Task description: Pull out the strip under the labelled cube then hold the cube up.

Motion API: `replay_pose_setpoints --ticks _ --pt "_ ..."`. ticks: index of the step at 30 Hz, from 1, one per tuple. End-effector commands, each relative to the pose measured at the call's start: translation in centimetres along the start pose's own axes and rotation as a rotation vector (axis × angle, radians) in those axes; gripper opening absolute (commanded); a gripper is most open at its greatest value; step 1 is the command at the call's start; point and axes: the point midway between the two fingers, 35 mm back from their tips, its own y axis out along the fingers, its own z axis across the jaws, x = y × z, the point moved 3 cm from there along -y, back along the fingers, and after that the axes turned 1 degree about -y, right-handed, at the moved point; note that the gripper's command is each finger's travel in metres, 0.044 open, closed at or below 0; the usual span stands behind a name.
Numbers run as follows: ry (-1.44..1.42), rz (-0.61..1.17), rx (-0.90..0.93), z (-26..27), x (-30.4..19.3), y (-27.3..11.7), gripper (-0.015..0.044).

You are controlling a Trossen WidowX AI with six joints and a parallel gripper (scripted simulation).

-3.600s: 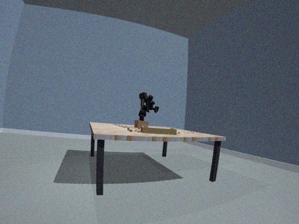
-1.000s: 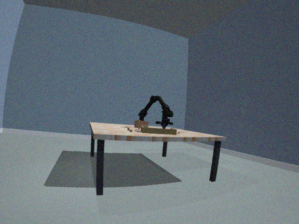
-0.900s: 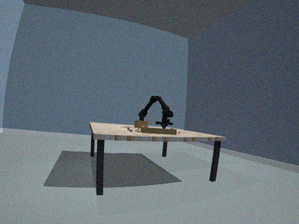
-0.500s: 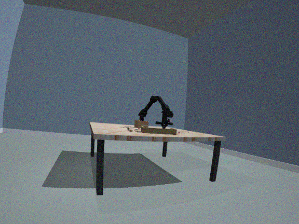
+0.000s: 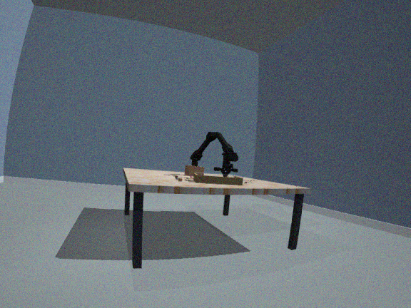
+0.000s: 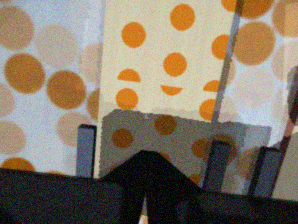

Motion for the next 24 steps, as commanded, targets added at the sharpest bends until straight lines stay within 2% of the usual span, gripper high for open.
replay_pose_setpoints --ticks 1,24 --pt "0.006 -0.003 -0.001 0.0 0.04 0.1 0.0" --pt "0.006 -0.003 -0.001 0.0 0.05 0.33 0.0"
